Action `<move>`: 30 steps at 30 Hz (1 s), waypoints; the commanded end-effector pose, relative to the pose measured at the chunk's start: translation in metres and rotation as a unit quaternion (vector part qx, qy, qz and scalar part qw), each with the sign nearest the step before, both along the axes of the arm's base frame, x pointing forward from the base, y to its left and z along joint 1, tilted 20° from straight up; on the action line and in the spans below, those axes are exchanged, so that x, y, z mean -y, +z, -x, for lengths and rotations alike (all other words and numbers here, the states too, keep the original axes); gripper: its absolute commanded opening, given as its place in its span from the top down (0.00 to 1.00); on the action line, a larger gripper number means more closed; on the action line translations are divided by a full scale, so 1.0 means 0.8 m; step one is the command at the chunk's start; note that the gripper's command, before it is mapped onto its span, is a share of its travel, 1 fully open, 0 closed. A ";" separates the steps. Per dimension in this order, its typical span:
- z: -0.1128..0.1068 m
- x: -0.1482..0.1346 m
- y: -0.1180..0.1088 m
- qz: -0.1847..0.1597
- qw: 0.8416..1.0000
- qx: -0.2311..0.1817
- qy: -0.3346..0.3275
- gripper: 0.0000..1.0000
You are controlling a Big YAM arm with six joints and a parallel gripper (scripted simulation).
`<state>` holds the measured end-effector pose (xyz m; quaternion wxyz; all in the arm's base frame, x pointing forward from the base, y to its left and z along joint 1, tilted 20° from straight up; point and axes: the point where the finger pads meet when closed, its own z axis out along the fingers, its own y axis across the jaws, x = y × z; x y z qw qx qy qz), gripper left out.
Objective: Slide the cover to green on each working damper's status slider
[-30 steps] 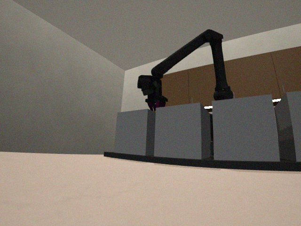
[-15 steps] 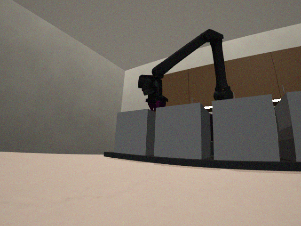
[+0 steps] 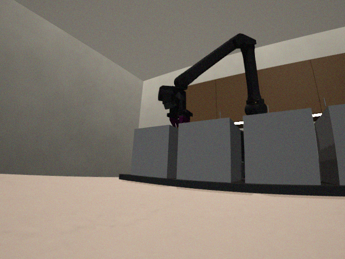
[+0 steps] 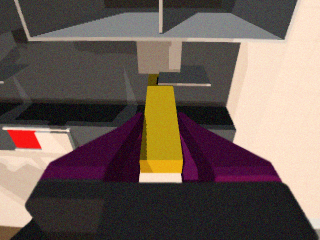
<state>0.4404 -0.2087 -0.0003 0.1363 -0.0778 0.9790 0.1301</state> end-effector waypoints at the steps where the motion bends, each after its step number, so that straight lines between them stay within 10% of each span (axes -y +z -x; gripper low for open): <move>1: -0.003 -0.002 0.010 0.006 1.000 0.007 -0.002 0.75; 30: -0.011 0.028 0.049 0.018 1.000 0.025 -0.004 0.64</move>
